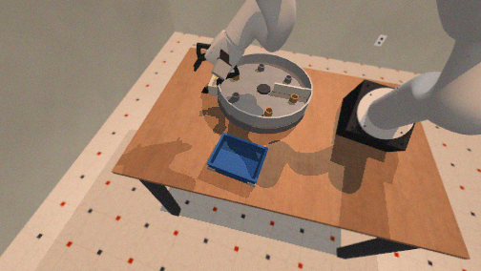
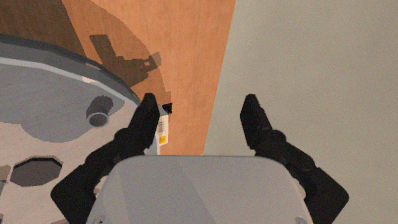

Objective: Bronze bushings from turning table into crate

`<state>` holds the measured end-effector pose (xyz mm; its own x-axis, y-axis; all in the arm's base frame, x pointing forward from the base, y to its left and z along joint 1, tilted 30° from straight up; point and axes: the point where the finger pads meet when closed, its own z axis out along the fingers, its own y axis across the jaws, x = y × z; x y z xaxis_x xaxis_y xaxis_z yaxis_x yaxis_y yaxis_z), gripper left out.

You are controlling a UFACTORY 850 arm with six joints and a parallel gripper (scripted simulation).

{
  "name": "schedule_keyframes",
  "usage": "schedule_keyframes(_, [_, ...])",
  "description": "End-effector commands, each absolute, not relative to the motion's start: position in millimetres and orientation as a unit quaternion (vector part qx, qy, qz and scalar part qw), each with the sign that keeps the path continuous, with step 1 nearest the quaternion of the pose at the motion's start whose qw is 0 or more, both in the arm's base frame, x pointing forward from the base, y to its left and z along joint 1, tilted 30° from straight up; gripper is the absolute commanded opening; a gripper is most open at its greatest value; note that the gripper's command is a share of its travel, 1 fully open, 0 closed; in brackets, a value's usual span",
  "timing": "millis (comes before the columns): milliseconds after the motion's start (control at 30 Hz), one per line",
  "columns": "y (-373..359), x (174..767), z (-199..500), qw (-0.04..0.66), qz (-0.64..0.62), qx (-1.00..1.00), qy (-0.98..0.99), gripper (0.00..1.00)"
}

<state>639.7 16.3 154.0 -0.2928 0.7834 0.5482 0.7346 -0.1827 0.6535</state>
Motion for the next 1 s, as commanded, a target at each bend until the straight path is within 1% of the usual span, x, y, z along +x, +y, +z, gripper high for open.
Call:
schedule_keyframes(0, [-4,604,135,-0.003,0.453,0.609,0.651,1.0])
schedule_keyframes(300, [-37,530,101,-0.049,0.385,0.635,0.668,1.0])
schedule_keyframes(367, [-37,530,101,-0.049,0.385,0.635,0.668,1.0])
schedule_keyframes(400, [-47,505,92,-0.063,0.363,0.642,0.673,1.0])
schedule_keyframes(500, [-54,488,86,-0.072,0.348,0.646,0.676,1.0])
schedule_keyframes(867, [-87,390,59,-0.118,0.266,0.665,0.688,1.0])
schedule_keyframes(933, [-87,390,59,-0.118,0.266,0.665,0.688,1.0])
schedule_keyframes(967, [-92,370,55,-0.126,0.25,0.667,0.69,1.0])
